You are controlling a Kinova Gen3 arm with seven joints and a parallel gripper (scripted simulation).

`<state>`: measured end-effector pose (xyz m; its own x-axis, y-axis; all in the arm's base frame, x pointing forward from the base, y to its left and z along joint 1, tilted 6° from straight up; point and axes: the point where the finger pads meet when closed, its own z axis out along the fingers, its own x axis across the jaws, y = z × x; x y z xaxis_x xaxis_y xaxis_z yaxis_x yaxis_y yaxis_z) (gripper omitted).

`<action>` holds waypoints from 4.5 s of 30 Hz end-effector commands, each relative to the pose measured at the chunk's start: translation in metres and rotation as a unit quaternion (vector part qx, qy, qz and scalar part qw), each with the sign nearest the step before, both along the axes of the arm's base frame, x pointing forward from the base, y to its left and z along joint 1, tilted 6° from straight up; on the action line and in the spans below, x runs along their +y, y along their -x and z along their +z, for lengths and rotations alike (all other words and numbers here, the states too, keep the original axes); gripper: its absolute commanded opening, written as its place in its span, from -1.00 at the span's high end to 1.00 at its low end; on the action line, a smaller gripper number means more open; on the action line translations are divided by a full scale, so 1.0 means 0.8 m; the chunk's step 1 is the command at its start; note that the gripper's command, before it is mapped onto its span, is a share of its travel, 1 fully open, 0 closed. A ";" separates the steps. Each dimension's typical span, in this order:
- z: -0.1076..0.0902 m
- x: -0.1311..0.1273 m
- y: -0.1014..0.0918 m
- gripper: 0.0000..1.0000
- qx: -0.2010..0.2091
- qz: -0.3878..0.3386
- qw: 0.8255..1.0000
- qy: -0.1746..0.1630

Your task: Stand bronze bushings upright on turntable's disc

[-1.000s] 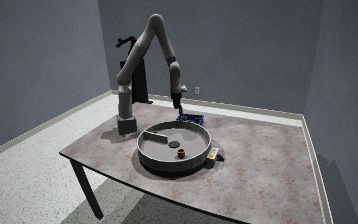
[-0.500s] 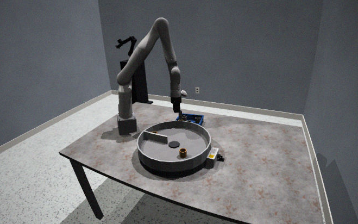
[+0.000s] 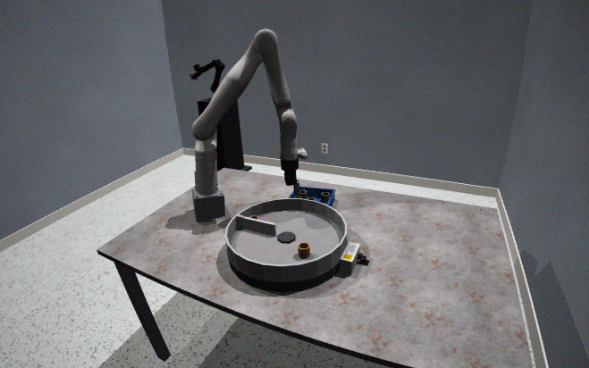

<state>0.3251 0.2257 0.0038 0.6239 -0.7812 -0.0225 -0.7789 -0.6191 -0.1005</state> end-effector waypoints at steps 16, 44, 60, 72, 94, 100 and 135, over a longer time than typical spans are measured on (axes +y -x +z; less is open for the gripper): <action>0.001 0.000 0.000 0.28 -0.001 0.000 1.000 0.000; -0.008 0.001 -0.001 0.28 -0.001 0.000 1.000 0.000; -0.008 0.001 -0.001 0.28 -0.001 0.000 1.000 0.000; -0.018 0.002 -0.002 0.28 -0.001 0.000 1.000 0.000; -0.038 0.003 -0.003 0.28 -0.001 0.000 1.000 0.000; -0.038 0.003 -0.003 0.28 -0.001 0.000 1.000 0.000; -0.038 0.003 -0.003 1.00 -0.001 0.000 1.000 0.000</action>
